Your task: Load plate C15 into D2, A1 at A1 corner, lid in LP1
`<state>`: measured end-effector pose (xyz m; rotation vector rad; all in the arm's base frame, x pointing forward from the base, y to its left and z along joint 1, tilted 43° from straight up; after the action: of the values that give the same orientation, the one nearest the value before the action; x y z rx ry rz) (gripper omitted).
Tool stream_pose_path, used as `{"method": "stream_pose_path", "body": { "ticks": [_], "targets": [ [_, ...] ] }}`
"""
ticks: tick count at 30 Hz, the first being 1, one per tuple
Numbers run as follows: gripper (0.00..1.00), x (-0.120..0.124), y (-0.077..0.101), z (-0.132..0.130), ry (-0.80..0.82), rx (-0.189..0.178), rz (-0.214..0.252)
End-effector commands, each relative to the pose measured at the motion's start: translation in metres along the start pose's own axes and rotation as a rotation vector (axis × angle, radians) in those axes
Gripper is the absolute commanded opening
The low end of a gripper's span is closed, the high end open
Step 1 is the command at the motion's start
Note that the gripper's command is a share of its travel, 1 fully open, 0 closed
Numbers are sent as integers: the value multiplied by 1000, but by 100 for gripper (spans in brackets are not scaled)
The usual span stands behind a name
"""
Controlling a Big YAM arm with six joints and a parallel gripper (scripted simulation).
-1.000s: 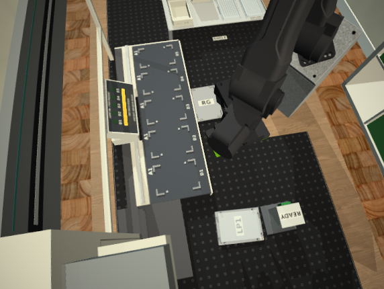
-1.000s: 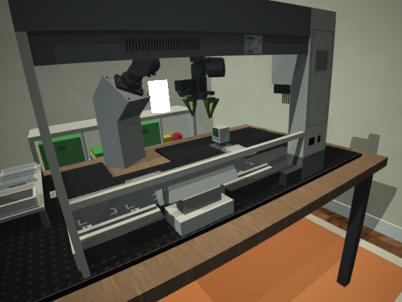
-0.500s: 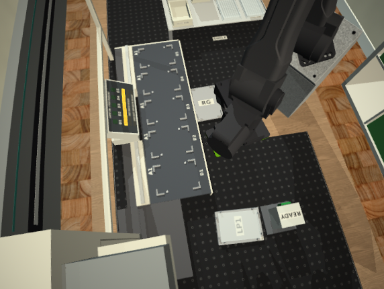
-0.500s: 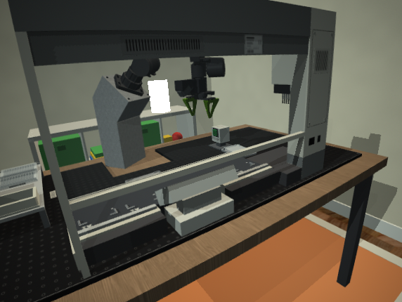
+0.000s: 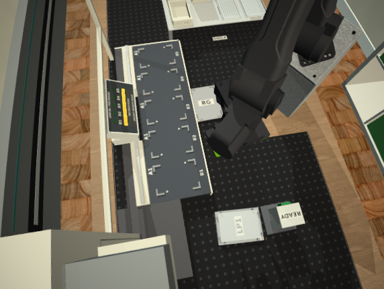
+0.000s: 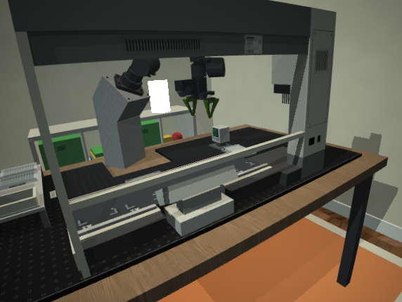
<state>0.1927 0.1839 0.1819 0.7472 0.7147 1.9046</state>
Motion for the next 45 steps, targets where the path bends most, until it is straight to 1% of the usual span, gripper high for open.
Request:
{"method": "stream_pose_path", "body": {
  "ticks": [1, 36, 37, 44, 45],
  "targets": [
    [100, 2, 5, 3, -14, -31, 20],
    [100, 2, 5, 3, -14, -31, 20],
    [100, -6, 4, 3, -38, -34, 11],
    [100, -39, 4, -8, -138, -34, 10],
    [100, -39, 4, -8, -138, -34, 10]
  ]
}}
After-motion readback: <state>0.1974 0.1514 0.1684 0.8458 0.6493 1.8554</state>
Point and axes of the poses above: the point where the finger pads meet when closed, its own y axis back along the fingers, its own z axis across the jaws, x = y × z, the point moved 8 cm from there along y, back along the fingers, and after that the axes turned 4 degrees about y, right-handed, at the moved point
